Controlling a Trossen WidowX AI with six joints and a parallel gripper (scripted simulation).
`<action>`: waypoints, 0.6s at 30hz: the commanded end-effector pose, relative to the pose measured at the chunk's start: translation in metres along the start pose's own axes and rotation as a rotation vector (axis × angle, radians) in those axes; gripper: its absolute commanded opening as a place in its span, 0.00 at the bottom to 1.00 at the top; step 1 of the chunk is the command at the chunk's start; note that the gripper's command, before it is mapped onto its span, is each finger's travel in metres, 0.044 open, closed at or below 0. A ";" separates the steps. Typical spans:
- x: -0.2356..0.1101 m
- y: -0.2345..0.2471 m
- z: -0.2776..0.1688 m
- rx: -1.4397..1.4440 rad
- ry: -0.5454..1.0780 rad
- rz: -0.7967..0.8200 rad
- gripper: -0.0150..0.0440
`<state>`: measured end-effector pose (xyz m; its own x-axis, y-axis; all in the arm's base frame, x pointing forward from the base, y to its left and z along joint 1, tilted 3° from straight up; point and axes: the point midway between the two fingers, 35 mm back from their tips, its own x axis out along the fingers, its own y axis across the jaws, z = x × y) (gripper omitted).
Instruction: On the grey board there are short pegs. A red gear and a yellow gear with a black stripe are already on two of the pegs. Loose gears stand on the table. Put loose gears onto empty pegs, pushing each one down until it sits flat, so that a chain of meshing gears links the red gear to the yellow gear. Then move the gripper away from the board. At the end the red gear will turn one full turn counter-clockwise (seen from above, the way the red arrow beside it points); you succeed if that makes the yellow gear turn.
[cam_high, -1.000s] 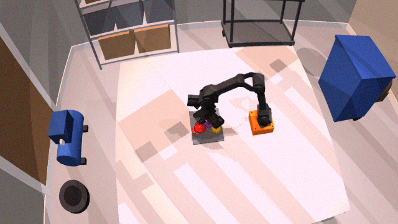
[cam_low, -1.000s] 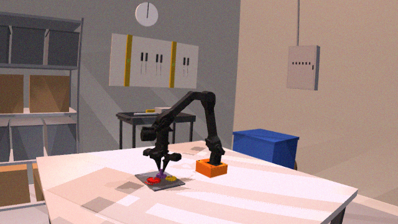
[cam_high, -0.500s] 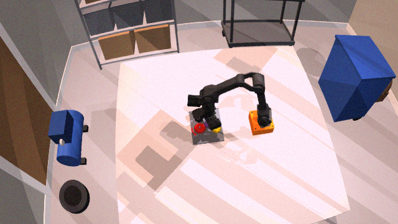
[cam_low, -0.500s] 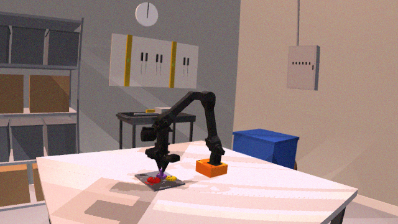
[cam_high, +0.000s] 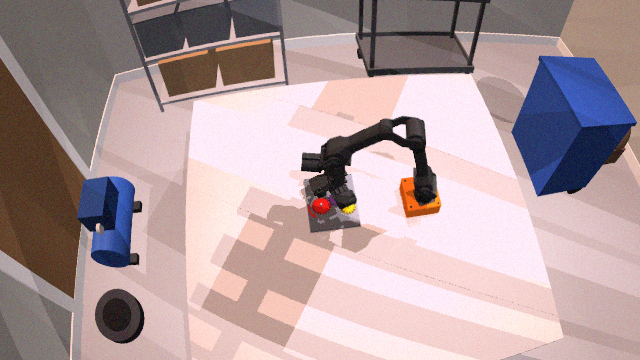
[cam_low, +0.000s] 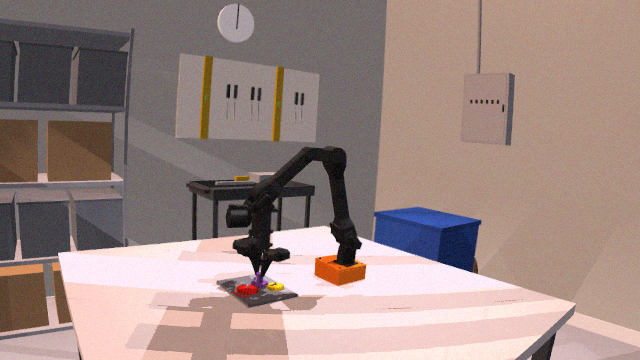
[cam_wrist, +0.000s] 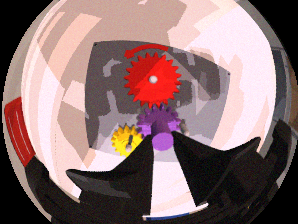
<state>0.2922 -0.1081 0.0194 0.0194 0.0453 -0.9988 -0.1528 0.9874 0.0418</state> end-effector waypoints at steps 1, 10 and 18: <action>0.002 0.000 -0.001 -0.092 0.003 0.000 0.25; 0.003 -0.001 -0.001 -0.265 0.003 0.001 0.25; 0.003 0.000 0.000 -0.233 0.003 0.001 0.25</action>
<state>0.2922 -0.1083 0.0177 0.0193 0.0451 -0.9988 -0.3949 0.9181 0.0338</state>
